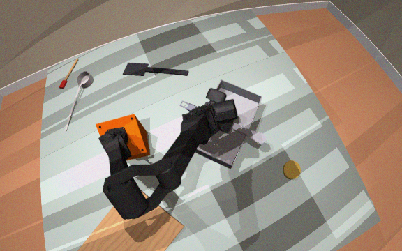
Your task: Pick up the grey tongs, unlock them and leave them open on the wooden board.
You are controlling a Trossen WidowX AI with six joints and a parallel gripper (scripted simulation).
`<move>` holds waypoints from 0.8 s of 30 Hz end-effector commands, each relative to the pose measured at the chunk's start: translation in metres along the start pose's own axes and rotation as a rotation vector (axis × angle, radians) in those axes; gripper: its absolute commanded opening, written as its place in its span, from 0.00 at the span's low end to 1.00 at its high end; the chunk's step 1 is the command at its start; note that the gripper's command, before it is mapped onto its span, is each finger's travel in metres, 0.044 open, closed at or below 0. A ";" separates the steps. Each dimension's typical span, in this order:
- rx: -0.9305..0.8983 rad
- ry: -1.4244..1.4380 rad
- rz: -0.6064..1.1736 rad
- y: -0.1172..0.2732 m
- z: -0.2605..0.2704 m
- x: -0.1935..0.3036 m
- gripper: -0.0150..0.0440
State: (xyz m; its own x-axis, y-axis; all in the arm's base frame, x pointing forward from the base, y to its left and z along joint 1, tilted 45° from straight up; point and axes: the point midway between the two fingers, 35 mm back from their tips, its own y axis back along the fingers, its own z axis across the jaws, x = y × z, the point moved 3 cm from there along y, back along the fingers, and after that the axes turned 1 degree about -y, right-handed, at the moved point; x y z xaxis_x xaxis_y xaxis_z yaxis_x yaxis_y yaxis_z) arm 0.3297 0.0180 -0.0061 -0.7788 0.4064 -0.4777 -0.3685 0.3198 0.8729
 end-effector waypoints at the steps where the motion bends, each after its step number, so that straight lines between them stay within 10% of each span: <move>1: 0.000 -0.001 -0.001 0.000 0.000 0.000 0.33; 11: -0.001 -0.001 0.000 0.007 0.005 -0.001 0.00; 24: -0.007 0.005 0.004 0.067 0.038 0.001 0.00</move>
State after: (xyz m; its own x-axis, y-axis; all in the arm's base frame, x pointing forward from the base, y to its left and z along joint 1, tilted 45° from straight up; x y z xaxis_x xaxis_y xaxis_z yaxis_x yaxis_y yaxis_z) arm 0.3248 0.0703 0.0459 -0.7840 0.4017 -0.4732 -0.3692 0.3111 0.8757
